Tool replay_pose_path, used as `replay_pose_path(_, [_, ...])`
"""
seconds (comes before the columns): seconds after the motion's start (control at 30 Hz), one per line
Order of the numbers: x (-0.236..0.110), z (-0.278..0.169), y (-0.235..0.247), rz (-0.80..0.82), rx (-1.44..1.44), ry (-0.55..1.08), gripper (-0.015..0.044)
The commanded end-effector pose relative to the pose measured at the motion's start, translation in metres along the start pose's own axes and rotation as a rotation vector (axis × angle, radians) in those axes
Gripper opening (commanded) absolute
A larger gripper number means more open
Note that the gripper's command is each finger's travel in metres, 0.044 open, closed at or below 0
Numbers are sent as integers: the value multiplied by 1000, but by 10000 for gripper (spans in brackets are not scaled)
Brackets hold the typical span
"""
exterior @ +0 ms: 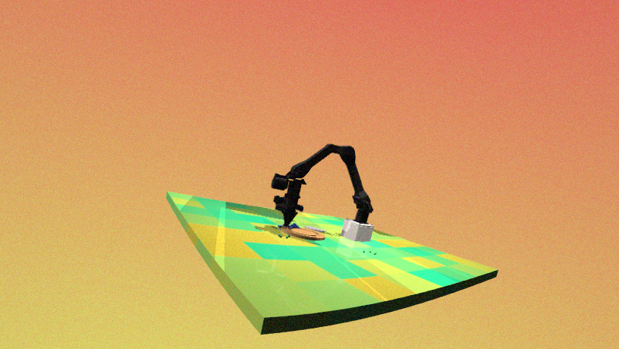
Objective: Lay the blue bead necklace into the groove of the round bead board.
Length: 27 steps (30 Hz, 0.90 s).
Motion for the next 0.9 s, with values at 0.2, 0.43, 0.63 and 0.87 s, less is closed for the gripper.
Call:
replay_pose_path(0.2, [0, 0, 0, 0, 0, -1, 0])
replay_pose_path(0.43, [0, 0, 0, 0, 0, -1, 0])
replay_pose_path(0.63, [-1, 0, 0, 0, 0, -1, 0])
replay_pose_path(0.87, [-21, 0, 0, -1, 3, -2, 0])
Point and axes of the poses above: the point midway between the two fingers, 35 mm back from their tips, its own x axis out along the fingers, its own y axis across the jaws, z = x × y, the point moved 1 cm from there along -x, back along the fingers, and after that the axes turned 1 degree about x, right-handed, at the moved point
